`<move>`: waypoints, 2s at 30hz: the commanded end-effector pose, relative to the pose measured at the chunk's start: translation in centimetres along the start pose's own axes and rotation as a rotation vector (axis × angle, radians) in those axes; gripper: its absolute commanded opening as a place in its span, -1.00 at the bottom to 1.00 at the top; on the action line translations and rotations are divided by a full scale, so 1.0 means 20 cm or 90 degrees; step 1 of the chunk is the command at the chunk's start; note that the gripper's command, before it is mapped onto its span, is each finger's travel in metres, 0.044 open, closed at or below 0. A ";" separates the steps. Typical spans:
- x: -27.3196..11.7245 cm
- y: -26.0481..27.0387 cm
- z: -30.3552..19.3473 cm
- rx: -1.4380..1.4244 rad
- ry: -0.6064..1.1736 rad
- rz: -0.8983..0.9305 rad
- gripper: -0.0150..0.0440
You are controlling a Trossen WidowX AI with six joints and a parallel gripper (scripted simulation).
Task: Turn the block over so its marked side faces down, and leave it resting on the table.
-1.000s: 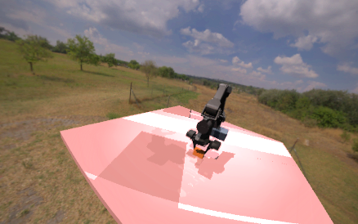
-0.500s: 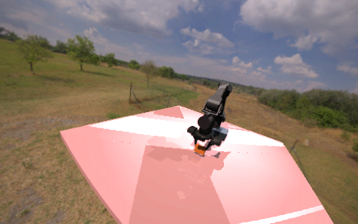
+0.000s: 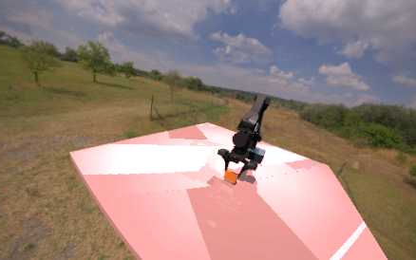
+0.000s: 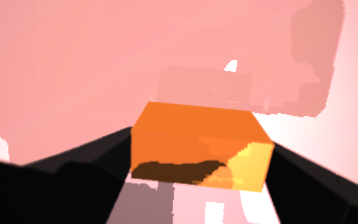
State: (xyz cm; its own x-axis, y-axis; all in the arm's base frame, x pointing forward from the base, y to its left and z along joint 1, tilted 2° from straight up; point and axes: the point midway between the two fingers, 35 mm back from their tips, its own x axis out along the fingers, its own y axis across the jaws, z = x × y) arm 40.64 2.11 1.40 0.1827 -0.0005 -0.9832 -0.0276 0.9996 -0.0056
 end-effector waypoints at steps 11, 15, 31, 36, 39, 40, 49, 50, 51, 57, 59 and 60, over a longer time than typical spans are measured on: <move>0.02 0.00 -0.02 0.001 -0.125 -0.002 -0.49; 0.02 0.00 -0.03 0.001 -0.161 -0.002 -0.49; 0.02 0.00 -0.06 0.002 -0.270 -0.002 -0.49; 0.09 0.00 -0.03 0.001 -0.316 -0.002 -0.49; 0.13 0.00 -0.02 0.001 -0.344 -0.002 -0.49; 0.14 0.00 -0.02 0.001 -0.353 -0.002 -0.49; 0.21 0.00 -0.02 0.000 -0.435 -0.002 -0.49; 0.21 0.00 -0.02 0.000 -0.445 -0.002 -0.49; 0.22 0.00 -0.02 0.000 -0.454 -0.002 -0.49; 0.23 0.00 -0.04 0.000 -0.508 -0.002 -0.49; 0.23 0.00 -0.05 0.000 -0.526 -0.002 -0.49; 0.23 0.00 -0.05 0.000 -0.536 -0.003 -0.49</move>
State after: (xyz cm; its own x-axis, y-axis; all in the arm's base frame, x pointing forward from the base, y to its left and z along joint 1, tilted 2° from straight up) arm 41.56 2.18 -2.04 0.8542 0.0214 -0.5194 -0.0266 0.9996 -0.0025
